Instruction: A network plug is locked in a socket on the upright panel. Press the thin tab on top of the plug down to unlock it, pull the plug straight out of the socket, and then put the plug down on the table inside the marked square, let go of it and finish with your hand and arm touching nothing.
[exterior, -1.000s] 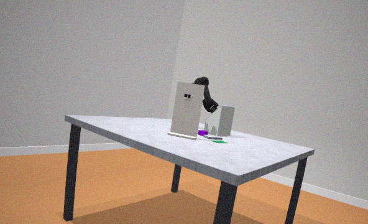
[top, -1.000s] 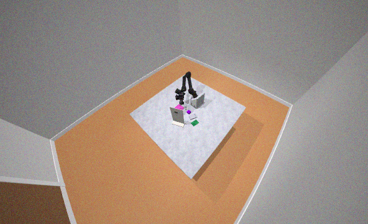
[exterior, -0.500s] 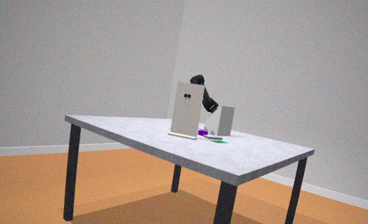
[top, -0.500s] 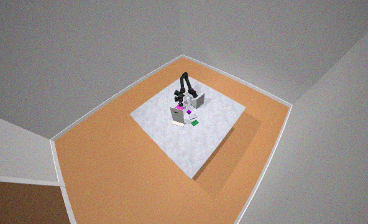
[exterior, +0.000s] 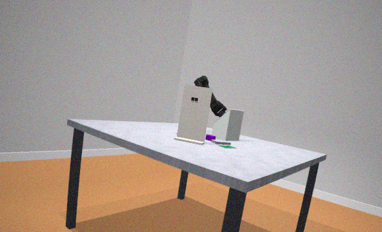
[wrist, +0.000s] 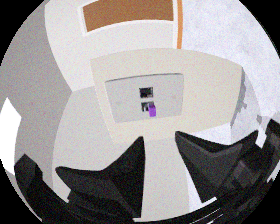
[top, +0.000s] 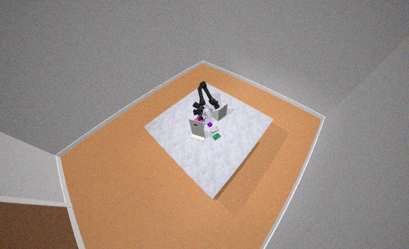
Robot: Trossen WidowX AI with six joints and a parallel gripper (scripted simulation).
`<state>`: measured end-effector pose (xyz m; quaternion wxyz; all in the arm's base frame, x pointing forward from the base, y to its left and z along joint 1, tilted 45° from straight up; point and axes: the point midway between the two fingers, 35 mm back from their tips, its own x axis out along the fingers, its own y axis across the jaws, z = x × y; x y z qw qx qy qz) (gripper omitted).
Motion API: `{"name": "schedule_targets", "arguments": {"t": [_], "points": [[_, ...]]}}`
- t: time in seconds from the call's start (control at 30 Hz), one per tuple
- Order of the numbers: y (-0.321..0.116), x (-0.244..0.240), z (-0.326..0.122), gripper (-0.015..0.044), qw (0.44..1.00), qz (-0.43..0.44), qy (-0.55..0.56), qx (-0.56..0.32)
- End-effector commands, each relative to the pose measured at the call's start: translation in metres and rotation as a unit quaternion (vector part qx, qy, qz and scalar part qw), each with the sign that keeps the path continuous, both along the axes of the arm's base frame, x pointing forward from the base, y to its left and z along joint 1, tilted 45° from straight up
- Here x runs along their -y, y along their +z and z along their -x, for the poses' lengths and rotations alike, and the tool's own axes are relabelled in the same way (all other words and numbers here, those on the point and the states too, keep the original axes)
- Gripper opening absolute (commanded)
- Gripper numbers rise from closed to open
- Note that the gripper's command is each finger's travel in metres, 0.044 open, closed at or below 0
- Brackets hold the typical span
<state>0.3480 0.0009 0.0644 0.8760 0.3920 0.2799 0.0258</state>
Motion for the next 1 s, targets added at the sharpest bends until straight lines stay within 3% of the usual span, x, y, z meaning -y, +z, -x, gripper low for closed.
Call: {"name": "schedule_targets", "arguments": {"t": [0.0, 0.97], "points": [[0.001, 0.000, -0.007, 0.0156, 1.000, 0.000, -0.001, 0.003], [-0.010, -0.003, -0.041, 0.0156, 1.000, 0.000, -0.002, 0.002]]}}
